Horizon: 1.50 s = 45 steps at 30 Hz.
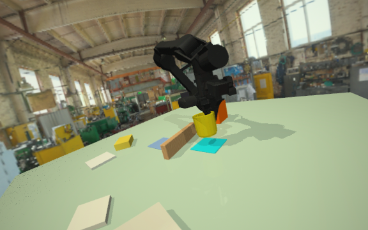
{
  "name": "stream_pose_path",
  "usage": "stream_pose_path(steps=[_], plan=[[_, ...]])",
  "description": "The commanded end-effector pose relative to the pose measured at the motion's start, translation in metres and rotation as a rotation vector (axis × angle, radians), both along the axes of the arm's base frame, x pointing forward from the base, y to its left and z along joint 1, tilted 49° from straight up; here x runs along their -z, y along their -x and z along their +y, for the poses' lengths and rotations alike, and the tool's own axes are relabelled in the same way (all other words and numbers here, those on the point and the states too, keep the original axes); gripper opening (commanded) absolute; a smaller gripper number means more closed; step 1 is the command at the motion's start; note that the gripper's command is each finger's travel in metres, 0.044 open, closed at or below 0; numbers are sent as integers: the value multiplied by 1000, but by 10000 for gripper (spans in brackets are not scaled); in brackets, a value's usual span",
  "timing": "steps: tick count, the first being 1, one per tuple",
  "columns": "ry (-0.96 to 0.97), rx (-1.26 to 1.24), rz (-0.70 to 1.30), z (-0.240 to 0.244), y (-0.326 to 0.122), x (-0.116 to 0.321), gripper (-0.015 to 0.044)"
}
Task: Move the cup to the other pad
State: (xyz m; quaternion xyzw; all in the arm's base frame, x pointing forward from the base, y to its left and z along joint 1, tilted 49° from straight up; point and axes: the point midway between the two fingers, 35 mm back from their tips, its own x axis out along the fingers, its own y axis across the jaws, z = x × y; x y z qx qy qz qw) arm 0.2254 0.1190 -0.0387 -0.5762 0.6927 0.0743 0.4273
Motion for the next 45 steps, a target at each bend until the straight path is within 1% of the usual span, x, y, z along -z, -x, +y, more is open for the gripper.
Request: stream_pose_path(steps=[1,21,35,40,41,45], plan=[[7,-5,3,-5,0,3,0],[8,-5,2,-25,0,21,0],[2,1,0,-23,0,20,0],[2,1,0,-23,0,20,131],[2,1,0,-23,0,20,146],[2,1,0,-23,0,20,146]])
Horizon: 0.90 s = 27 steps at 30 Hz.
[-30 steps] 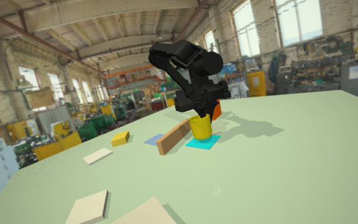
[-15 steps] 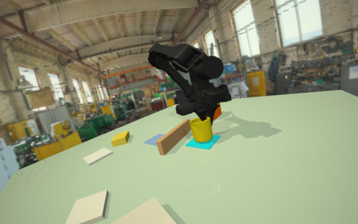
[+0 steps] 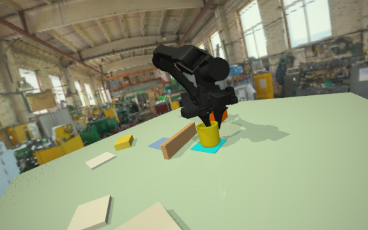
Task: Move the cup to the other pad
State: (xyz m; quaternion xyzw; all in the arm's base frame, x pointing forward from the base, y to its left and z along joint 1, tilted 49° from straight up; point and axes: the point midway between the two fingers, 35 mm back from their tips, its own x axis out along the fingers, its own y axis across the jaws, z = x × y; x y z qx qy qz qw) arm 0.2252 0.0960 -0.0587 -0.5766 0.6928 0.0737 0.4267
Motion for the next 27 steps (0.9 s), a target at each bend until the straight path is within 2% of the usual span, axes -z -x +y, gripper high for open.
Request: stream_pose_path(steps=[1,27], plan=[[0,1,0,1,0,-1,146],[2,-3,2,25,-1,-21,146]])
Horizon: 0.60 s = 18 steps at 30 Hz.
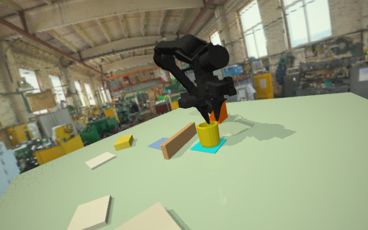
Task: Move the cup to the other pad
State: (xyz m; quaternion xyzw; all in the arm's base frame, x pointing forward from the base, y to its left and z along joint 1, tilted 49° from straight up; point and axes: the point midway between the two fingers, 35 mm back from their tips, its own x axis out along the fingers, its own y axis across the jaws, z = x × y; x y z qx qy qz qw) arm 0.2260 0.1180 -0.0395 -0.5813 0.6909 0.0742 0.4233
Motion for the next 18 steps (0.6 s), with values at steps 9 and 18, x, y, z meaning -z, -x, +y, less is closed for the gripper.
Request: stream_pose_path(steps=[9,18], plan=[[-3,5,-1,11,0,-9,146],[2,-2,1,12,0,-12,252]])
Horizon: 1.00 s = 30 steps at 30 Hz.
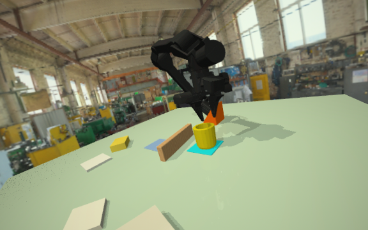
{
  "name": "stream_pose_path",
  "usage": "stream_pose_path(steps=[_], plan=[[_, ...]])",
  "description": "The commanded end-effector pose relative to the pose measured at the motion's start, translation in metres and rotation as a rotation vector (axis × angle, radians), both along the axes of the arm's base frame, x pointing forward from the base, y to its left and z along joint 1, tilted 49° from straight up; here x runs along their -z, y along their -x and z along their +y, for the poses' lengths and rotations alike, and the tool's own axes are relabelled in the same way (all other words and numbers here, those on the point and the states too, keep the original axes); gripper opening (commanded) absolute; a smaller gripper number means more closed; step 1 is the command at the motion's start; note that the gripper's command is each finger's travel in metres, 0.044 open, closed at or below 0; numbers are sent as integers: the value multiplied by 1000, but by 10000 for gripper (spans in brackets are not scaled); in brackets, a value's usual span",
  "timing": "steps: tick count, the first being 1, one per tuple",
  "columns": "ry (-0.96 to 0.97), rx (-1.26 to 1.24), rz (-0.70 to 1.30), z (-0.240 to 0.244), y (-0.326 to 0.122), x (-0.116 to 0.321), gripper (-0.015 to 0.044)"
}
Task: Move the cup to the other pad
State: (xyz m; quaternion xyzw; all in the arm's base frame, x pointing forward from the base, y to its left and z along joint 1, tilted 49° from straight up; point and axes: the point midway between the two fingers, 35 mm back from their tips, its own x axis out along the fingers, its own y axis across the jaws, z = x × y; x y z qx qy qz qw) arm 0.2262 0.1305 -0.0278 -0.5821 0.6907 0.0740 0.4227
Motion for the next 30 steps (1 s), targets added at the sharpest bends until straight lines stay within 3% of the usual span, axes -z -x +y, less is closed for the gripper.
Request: stream_pose_path(steps=[1,7,30], plan=[[0,-1,0,0,0,0,278],[0,0,0,2,0,-2,435],[-5,-3,-3,44,-3,-40,440]])
